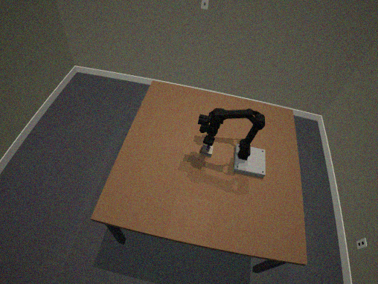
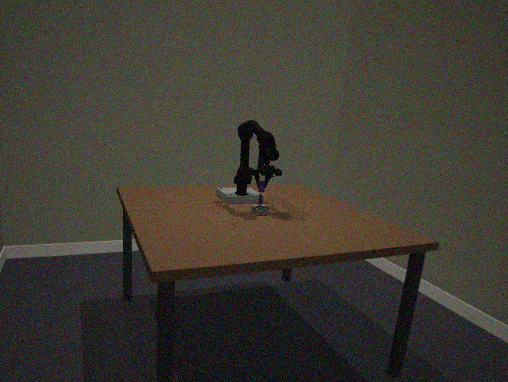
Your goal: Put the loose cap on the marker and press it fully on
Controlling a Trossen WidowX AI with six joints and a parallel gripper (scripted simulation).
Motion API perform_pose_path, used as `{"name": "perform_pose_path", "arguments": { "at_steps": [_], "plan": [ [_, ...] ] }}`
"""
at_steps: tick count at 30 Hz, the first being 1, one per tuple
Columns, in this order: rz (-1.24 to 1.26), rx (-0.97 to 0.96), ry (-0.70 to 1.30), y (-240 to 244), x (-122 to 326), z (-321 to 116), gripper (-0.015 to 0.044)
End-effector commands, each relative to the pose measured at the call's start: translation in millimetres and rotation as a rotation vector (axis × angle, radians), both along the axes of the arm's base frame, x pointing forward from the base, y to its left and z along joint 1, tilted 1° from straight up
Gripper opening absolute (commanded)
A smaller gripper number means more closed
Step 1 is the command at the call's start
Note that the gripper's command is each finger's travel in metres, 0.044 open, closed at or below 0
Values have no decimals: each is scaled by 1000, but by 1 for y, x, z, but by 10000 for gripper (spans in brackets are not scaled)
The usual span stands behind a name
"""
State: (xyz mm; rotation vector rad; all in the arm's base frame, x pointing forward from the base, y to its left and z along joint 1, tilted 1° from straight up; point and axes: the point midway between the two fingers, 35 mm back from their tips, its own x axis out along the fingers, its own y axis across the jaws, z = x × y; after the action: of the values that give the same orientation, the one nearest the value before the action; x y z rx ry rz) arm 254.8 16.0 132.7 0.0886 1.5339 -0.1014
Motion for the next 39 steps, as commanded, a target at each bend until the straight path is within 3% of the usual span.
{"name": "perform_pose_path", "arguments": {
  "at_steps": [1,39],
  "plan": [
    [4,3,3,0,0,-5,0],
    [4,3,4,0,0,-56,0]
  ]
}}
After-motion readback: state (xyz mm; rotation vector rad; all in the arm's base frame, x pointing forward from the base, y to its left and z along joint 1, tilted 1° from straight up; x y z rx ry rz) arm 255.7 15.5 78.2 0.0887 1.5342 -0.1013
